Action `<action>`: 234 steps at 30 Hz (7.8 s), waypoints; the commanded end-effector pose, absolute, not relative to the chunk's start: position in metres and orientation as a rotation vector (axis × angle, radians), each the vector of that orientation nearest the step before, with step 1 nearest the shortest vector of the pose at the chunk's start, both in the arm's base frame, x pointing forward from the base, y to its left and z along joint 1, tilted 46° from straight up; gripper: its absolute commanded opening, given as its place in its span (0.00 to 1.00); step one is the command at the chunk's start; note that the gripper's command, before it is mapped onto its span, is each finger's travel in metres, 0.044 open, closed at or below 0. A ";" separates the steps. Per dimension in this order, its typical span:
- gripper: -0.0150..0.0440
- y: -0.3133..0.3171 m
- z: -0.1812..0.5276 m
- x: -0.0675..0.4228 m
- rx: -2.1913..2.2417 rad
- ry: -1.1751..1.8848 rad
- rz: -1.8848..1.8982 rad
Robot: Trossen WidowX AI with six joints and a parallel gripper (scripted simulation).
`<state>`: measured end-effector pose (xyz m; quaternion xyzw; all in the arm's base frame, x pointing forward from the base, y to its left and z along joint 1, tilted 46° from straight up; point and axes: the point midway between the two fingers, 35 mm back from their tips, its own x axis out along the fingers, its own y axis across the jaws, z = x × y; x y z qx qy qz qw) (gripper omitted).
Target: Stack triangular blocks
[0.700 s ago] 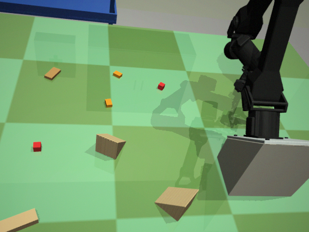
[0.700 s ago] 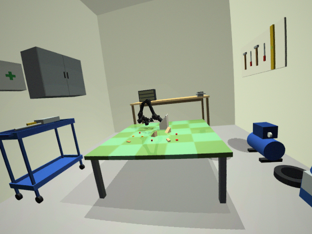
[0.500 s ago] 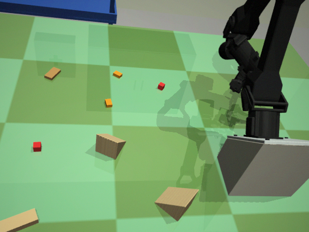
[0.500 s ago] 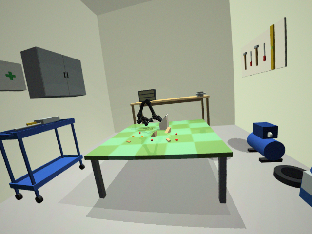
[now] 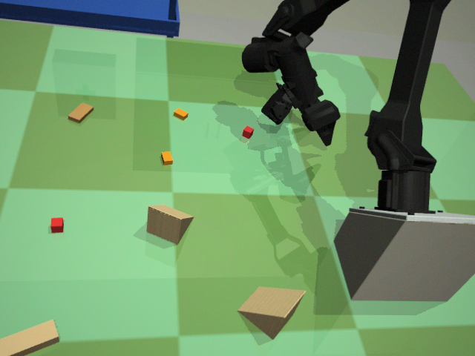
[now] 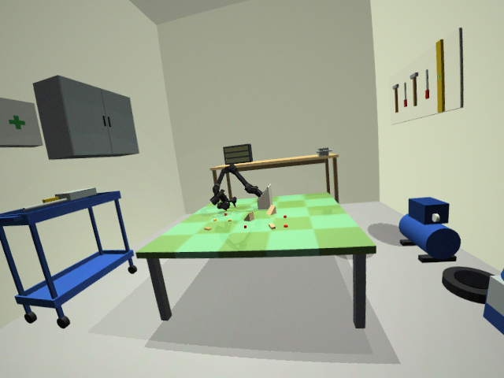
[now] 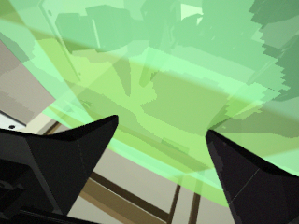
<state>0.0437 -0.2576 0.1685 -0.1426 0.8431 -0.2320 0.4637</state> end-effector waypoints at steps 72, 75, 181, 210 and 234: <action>1.00 -0.051 -0.007 0.363 -1.579 2.052 -0.051; 1.00 -0.055 -0.009 0.362 -1.579 2.058 -0.053; 0.57 -0.118 0.045 0.316 -1.105 1.101 0.722; 1.00 -0.044 0.114 0.317 -1.101 1.096 0.728; 1.00 -0.049 0.073 0.330 -1.649 2.093 0.113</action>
